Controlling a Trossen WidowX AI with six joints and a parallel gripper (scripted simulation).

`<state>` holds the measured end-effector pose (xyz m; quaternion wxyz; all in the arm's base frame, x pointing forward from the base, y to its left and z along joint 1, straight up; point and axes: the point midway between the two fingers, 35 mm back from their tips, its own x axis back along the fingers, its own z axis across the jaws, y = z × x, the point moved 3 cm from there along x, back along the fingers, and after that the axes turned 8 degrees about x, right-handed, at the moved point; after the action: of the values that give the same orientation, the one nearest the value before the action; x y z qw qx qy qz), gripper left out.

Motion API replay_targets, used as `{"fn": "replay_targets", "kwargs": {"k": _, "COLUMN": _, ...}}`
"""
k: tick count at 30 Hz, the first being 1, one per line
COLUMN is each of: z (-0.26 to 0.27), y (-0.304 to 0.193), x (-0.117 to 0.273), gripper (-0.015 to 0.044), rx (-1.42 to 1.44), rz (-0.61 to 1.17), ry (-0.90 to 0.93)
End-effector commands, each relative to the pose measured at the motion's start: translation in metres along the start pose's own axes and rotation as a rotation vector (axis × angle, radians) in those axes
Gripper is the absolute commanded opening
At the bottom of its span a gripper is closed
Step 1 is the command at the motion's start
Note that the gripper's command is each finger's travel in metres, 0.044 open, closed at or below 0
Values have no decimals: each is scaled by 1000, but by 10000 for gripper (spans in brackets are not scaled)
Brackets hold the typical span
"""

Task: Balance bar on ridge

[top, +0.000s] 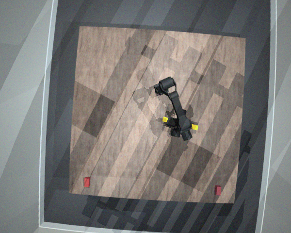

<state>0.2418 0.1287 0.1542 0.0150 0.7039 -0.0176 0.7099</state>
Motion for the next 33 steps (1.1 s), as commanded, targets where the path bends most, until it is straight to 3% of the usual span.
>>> {"fn": "replay_targets", "kwargs": {"k": 1, "z": 4, "y": -3, "x": 30, "gripper": 440, "rx": 0, "rz": 9, "ry": 15}}
{"fn": "replay_targets", "kwargs": {"k": 7, "z": 0, "y": 0, "x": 89, "gripper": 440, "rx": 0, "rz": 8, "ry": 15}}
{"fn": "replay_targets", "kwargs": {"k": 33, "z": -1, "y": 1, "x": 91, "gripper": 440, "rx": 0, "rz": 8, "ry": 15}}
